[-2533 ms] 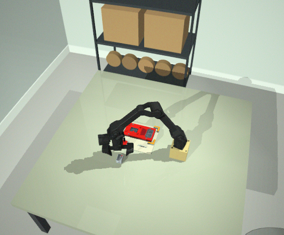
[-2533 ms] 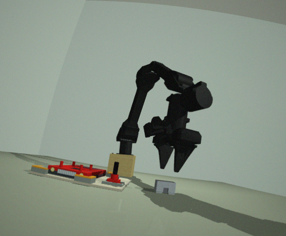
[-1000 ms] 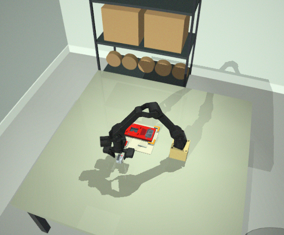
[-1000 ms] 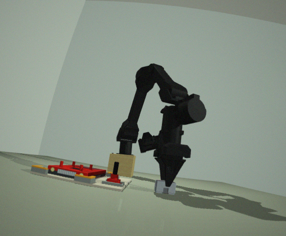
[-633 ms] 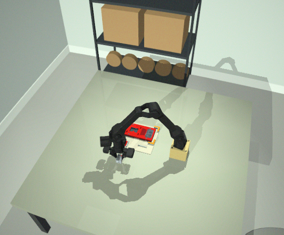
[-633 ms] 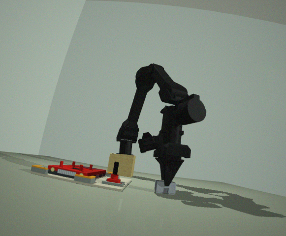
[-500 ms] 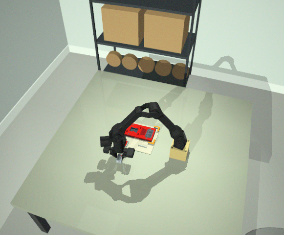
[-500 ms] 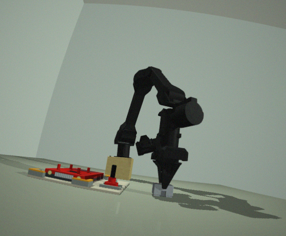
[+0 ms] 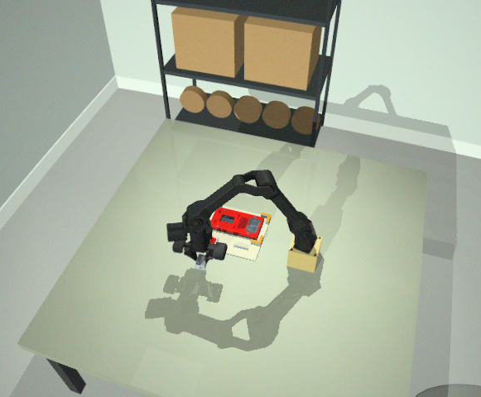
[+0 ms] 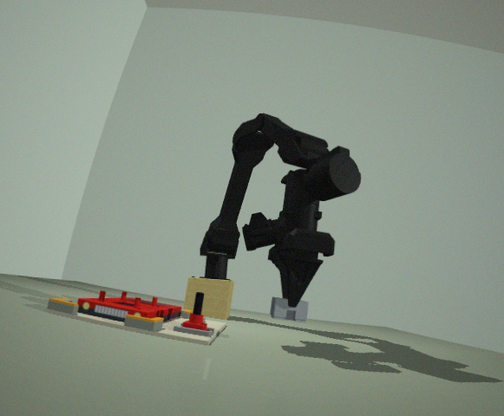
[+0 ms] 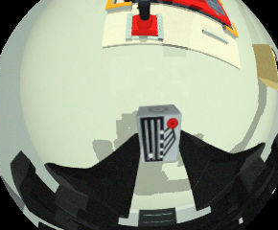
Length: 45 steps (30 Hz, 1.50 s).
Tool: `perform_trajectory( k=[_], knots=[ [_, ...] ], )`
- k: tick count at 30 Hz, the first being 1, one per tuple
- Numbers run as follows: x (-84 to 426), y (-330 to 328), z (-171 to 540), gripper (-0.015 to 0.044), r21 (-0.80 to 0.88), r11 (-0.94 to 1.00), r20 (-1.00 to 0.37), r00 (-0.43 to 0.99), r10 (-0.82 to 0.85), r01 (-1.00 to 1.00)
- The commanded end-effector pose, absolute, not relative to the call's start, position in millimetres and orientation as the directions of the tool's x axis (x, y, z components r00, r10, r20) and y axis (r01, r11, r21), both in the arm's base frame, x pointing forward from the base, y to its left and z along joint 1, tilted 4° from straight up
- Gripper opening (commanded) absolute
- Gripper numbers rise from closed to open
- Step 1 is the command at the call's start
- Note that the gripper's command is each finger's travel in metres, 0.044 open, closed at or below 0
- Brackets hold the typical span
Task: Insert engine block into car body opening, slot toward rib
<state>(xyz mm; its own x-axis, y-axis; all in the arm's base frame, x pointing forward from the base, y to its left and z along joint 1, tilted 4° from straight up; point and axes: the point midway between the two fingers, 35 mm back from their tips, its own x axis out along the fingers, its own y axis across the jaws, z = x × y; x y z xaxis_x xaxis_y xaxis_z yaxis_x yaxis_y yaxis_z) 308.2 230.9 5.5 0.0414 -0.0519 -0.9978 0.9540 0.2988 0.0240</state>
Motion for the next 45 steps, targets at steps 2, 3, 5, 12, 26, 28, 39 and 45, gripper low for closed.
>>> perform_trajectory(
  k=[2,3,5,12,26,28,39,45],
  knots=[
    [310.0,234.5,23.7,0.0,0.034,0.293,-0.998,0.049,-0.042,0.955],
    [309.8,234.6,26.8,0.0,0.034,0.293,-0.998,0.049,-0.042,0.955],
    [309.5,234.9,33.2,0.0,0.034,0.293,-0.998,0.049,-0.041,0.955],
    [307.5,235.1,55.4,0.0,0.034,0.293,-0.998,0.049,-0.041,0.955],
    [302.6,233.1,88.8,0.0,0.034,0.296,-0.998,0.048,-0.041,0.955],
    [304.8,229.4,87.7,0.0,0.033,0.318,-0.998,0.048,-0.042,0.947],
    [321.2,198.0,79.0,0.0,0.021,0.497,-0.998,0.049,-0.043,0.868],
    [328.6,180.3,74.2,0.0,0.015,0.586,-0.998,0.05,-0.044,0.81]
  ],
)
